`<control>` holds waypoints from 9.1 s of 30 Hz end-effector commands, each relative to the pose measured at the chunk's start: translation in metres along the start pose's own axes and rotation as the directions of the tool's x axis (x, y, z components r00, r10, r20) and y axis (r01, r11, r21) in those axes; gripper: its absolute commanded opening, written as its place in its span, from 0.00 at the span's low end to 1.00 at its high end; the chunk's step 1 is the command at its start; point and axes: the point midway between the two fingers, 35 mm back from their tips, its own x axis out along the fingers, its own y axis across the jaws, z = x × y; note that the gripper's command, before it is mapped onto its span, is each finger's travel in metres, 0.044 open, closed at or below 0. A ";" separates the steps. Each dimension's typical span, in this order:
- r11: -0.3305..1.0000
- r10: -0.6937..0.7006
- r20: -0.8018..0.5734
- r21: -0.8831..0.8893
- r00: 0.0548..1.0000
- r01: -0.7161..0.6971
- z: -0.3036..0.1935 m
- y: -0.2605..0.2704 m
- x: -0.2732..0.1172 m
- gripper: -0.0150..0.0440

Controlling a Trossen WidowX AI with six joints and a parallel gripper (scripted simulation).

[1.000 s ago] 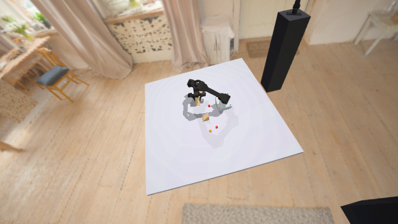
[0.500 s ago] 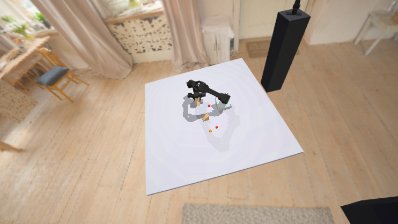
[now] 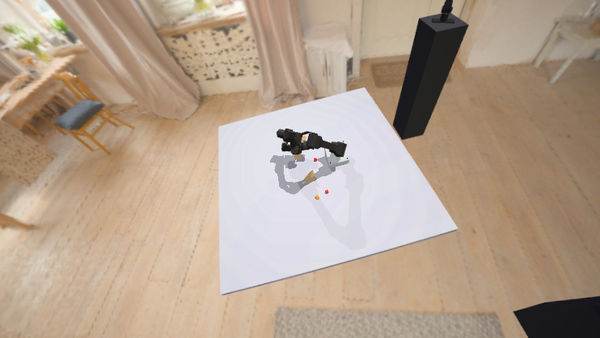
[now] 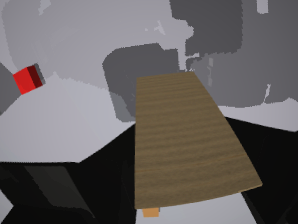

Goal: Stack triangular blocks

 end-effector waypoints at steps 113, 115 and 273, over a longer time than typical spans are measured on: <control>1.000 0.005 -0.649 0.010 0.761 0.002 0.093 0.001 0.021 0.78; 1.000 0.005 -0.649 0.010 0.761 0.002 0.093 0.001 0.021 0.69; -0.626 0.018 0.008 -0.780 1.000 0.018 0.063 0.001 -0.079 0.25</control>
